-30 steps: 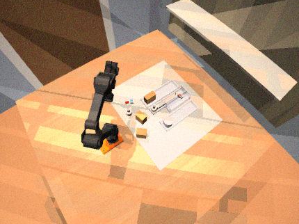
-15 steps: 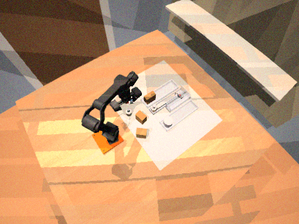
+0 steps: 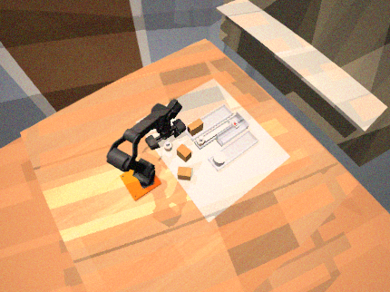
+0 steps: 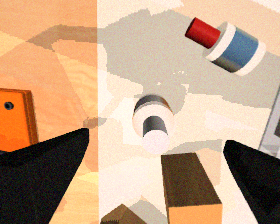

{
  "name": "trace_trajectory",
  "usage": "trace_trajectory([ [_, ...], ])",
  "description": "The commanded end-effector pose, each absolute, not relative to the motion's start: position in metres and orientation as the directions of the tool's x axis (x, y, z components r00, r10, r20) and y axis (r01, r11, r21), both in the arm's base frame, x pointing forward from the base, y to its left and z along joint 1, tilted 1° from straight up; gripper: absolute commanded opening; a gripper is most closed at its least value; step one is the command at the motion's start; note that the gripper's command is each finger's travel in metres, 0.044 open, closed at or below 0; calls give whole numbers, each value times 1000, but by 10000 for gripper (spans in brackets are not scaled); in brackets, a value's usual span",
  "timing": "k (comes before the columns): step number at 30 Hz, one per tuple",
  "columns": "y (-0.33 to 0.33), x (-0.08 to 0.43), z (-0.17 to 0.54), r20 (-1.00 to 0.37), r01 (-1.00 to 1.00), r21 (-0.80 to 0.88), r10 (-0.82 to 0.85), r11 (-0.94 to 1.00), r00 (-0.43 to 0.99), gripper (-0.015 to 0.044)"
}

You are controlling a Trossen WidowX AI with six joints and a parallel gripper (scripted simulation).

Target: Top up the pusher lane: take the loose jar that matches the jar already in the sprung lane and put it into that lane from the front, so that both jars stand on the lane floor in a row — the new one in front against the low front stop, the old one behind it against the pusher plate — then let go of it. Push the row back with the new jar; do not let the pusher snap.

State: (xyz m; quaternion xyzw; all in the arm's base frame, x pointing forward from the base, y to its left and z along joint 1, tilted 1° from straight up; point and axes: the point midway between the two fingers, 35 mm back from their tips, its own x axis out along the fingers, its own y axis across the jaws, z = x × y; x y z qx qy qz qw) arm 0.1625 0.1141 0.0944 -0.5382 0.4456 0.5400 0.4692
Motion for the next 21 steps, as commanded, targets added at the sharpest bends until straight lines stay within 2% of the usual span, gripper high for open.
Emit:
trace_trajectory([
  [1, 113, 163, 83, -1000, -986, -21, 19, -163, 19, 440],
  [21, 114, 164, 54, -1000, -986, -21, 19, -163, 18, 440],
])
